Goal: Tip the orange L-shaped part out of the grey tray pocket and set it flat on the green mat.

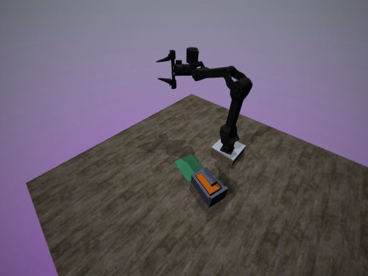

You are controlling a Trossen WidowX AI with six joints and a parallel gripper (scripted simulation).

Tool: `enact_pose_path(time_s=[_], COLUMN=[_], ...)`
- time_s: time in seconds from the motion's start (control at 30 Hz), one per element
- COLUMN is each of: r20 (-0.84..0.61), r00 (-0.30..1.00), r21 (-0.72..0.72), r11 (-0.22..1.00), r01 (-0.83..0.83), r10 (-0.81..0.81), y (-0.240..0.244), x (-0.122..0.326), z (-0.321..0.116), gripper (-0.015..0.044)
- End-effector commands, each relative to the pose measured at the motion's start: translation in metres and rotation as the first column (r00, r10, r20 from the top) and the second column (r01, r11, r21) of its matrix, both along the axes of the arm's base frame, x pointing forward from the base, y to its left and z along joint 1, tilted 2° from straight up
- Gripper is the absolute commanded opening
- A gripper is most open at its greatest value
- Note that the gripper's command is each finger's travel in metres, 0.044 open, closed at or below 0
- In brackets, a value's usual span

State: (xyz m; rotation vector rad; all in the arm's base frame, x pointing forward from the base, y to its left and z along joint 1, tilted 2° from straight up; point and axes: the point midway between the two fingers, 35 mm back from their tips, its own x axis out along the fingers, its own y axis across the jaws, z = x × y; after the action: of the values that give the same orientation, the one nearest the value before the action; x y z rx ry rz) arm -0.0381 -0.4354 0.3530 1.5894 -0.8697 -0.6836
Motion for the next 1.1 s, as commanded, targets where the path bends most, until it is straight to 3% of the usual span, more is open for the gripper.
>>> enact_pose_path(time_s=[0.0,0.13,0.27,0.47,0.67,0.9,1.07], r20=[-0.002,-0.027,-0.081,-0.18,-0.278,-0.457,-0.537], r00=[1.0,0.998,0.983,0.928,0.806,0.532,0.296], r21=[0.003,0.016,0.055,0.162,0.254,0.397,0.518], r11=[1.0,0.999,0.986,0.94,0.85,0.698,0.586], r01=[-0.004,-0.05,-0.159,-0.299,-0.463,-0.596,-0.624], r10=[0.004,0.051,0.163,0.326,0.522,0.713,0.79], y=[-0.001,-0.003,-0.001,0.02,0.075,0.174,0.251], x=[0.003,0.035,0.102,0.201,0.29,0.372,0.396], z=[-0.001,-0.006,-0.023,-0.055,-0.083,-0.128,-0.158], gripper=[0.0374,0.0269,0.018,0.018,0.018,0.018,0.018])
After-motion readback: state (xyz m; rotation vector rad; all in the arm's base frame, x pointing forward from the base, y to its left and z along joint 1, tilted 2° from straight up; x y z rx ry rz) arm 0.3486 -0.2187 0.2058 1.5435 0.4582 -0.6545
